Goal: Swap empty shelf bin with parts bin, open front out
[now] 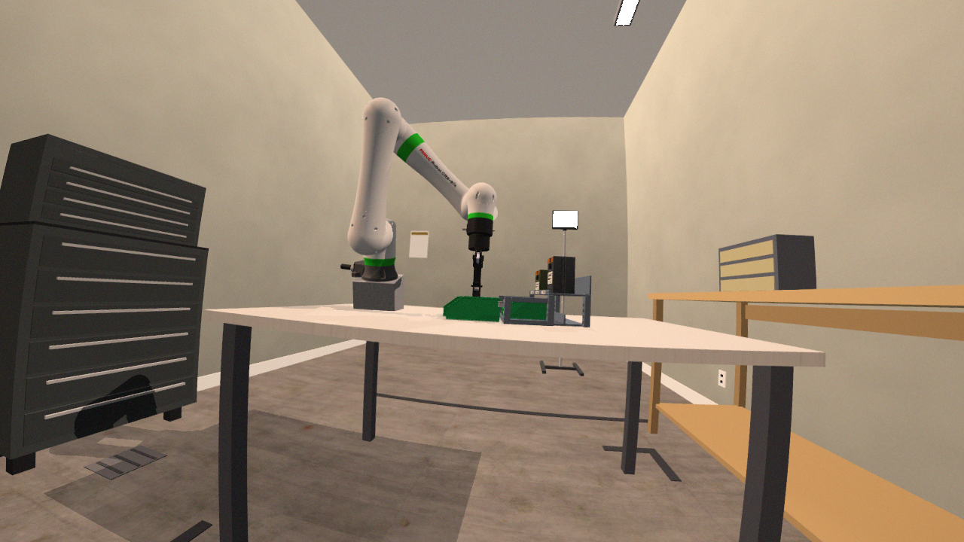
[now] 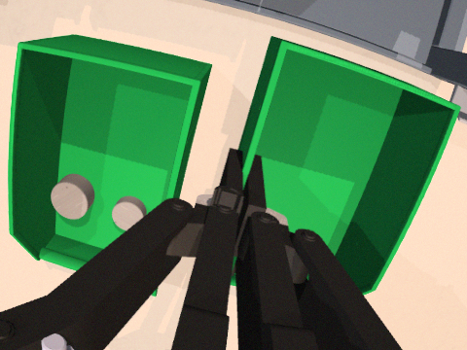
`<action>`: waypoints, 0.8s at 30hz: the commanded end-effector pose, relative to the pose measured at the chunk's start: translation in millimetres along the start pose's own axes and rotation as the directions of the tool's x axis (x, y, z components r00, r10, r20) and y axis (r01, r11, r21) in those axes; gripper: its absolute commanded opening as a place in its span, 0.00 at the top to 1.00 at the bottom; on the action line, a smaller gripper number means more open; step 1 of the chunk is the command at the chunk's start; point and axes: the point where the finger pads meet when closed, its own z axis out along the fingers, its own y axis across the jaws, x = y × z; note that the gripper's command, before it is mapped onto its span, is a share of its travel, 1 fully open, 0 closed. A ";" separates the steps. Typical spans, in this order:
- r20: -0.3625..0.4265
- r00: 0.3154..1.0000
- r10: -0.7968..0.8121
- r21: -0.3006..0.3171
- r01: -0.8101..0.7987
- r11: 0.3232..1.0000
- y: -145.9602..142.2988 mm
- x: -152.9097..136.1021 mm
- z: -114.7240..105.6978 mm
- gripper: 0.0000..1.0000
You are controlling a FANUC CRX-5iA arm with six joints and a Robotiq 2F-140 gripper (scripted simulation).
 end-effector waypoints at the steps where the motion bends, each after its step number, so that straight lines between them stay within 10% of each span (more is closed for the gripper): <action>1: -0.002 1.000 0.000 0.000 0.000 1.000 0.1 0.8 -1.9 0.90; 24: -0.002 1.000 0.000 0.000 0.000 1.000 0.1 0.7 -52.3 0.90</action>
